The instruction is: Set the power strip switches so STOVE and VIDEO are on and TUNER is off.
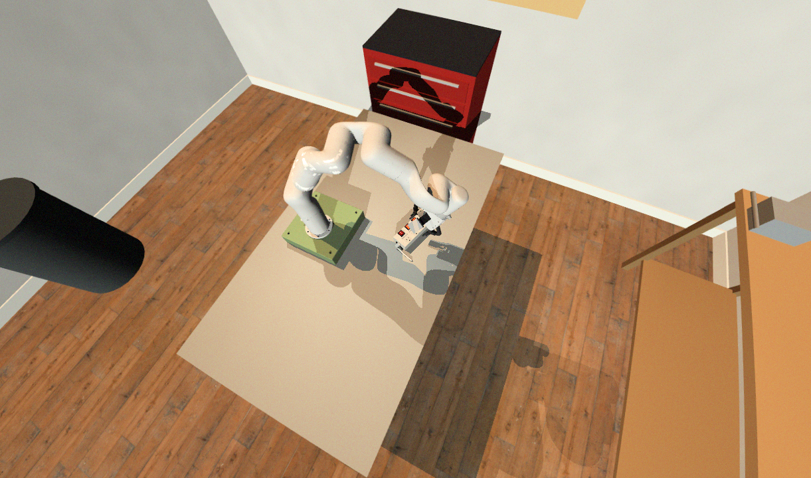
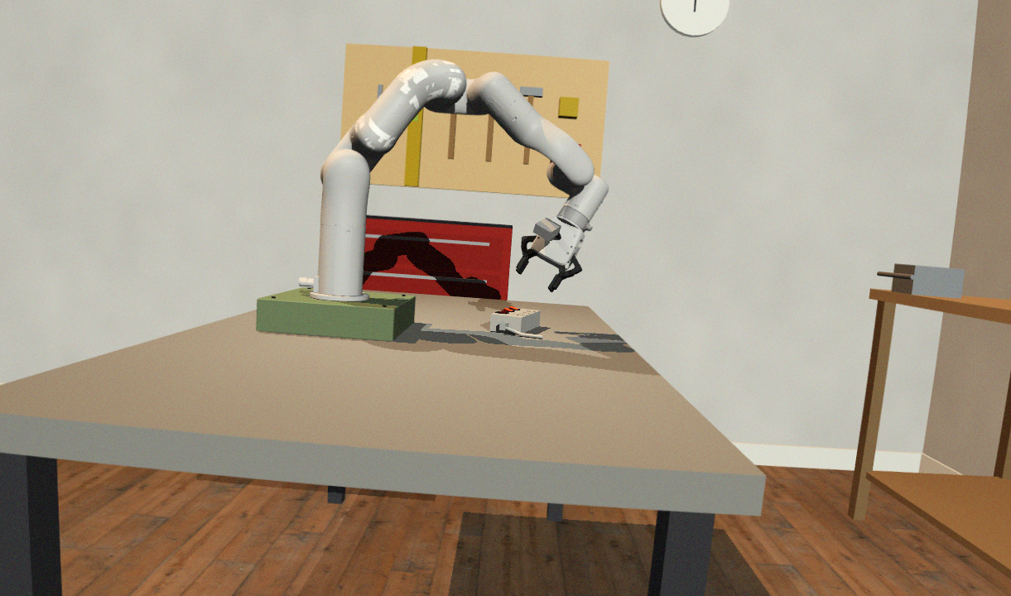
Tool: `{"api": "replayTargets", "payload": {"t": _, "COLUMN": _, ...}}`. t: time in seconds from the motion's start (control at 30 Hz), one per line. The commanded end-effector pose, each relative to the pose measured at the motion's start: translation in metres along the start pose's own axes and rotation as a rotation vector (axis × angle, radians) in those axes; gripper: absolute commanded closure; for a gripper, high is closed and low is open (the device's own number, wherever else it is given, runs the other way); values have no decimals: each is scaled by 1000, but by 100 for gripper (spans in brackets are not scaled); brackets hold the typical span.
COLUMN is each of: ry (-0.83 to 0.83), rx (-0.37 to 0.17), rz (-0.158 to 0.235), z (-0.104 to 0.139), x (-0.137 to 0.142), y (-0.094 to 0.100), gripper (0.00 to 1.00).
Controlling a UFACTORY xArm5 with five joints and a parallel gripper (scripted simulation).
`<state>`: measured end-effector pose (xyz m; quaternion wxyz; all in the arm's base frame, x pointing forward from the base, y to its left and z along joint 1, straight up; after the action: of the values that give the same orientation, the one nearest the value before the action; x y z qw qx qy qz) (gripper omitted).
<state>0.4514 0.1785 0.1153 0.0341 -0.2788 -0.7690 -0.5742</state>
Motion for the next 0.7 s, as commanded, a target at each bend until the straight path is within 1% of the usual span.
{"api": "replayTargets", "payload": {"t": 0.0, "ry": -126, "rx": 35, "rz": 17, "z": 15, "x": 0, "y": -10, "gripper": 0}}
{"api": "replayTargets", "payload": {"t": 0.07, "ry": -162, "rx": 45, "rz": 20, "z": 19, "x": 0, "y": -14, "gripper": 0}}
{"api": "replayTargets", "payload": {"t": 0.3, "ry": -206, "rx": 57, "rz": 24, "z": 24, "x": 1, "y": -19, "gripper": 0}}
{"api": "replayTargets", "payload": {"t": 0.67, "ry": -211, "rx": 59, "rz": 24, "z": 24, "x": 1, "y": -19, "gripper": 0}}
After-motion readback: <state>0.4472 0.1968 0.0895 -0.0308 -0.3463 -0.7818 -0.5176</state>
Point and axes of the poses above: the point where the finger pads meet when closed, its own y axis back along the fingers, its own x axis across the jaws, z = x × y, the point moved 6 cm from there along y, back along the fingers, and after that the axes turned 1 degree about -y, right-handed, at the moved point
